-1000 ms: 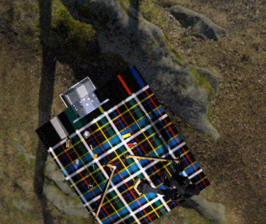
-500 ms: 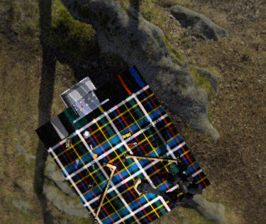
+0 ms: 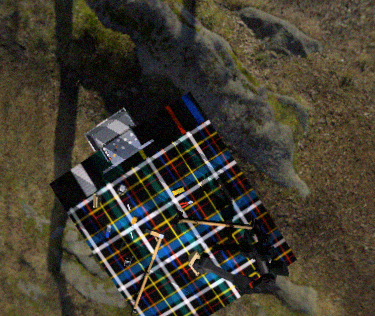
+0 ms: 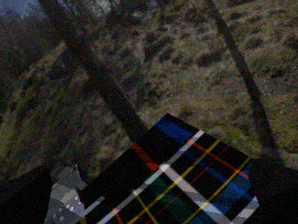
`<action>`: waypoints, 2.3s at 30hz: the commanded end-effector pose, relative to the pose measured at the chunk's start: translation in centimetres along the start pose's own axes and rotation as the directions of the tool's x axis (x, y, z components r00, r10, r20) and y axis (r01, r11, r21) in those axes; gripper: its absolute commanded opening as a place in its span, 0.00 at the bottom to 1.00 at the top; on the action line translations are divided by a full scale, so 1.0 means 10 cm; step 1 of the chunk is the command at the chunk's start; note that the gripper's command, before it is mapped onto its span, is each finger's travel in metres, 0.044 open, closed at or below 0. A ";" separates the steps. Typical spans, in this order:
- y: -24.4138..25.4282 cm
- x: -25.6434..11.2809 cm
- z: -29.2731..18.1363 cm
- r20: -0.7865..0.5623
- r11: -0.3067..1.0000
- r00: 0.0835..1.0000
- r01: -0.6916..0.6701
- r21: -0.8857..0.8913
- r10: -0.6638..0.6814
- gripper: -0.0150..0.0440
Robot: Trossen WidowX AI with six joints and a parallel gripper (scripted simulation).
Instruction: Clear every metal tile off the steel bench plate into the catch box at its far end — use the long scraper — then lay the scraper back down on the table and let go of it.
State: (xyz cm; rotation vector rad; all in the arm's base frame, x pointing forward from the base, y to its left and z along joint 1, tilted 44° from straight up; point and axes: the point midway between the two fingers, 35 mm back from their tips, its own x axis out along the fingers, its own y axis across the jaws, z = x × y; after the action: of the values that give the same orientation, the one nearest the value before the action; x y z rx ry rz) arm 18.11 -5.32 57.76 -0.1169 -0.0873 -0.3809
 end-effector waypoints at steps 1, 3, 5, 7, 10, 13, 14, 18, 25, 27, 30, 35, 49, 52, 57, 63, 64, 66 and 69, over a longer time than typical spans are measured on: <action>-0.11 -0.09 0.01 0.002 0.999 0.999 0.036 0.009 -0.036 1.00; -0.16 -0.13 0.01 -0.002 0.998 0.998 0.056 0.009 -0.056 1.00; -0.21 -0.17 0.00 -0.005 0.997 0.997 0.076 0.009 -0.076 1.00; -0.26 -0.21 -0.01 -0.009 0.995 0.995 0.096 0.009 -0.096 1.00; -0.33 -0.27 -0.02 -0.014 0.992 0.992 0.126 0.010 -0.126 1.00; -0.39 -0.33 -0.03 -0.019 0.988 0.988 0.156 0.010 -0.155 1.00; -0.41 -0.35 -0.04 -0.020 0.986 0.986 0.166 0.010 -0.165 1.00; -0.48 -0.44 -0.05 -0.027 0.979 0.978 0.205 0.010 -0.205 1.00; -0.59 -0.61 -0.08 -0.038 0.962 0.961 0.274 0.011 -0.273 1.00; -0.62 -0.66 -0.09 -0.041 0.956 0.955 0.293 0.011 -0.293 1.00; -0.65 -0.74 -0.10 -0.045 0.947 0.946 0.322 0.011 -0.321 1.00; -0.70 -0.86 -0.12 -0.053 0.929 0.928 0.370 0.011 -0.369 1.00; -0.76 -1.22 -0.19 -0.072 0.867 0.865 0.498 0.011 -0.496 1.00; -0.76 -1.30 -0.20 -0.076 0.852 0.850 0.524 0.011 -0.522 1.00; -0.75 -1.42 -0.23 -0.082 0.824 0.821 0.567 0.011 -0.564 1.00; -0.72 -1.56 -0.26 -0.089 0.787 0.785 0.616 0.011 -0.613 1.00; -0.72 -1.58 -0.27 -0.090 0.781 0.778 0.625 0.011 -0.621 1.00; -0.70 -1.63 -0.28 -0.093 0.768 0.765 0.640 0.011 -0.637 1.00; -0.68 -1.70 -0.30 -0.096 0.748 0.745 0.664 0.011 -0.660 1.00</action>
State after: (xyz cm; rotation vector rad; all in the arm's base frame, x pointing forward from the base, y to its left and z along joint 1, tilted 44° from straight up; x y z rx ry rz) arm 0.63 -6.35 53.79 -0.0258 -0.0407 -1.0824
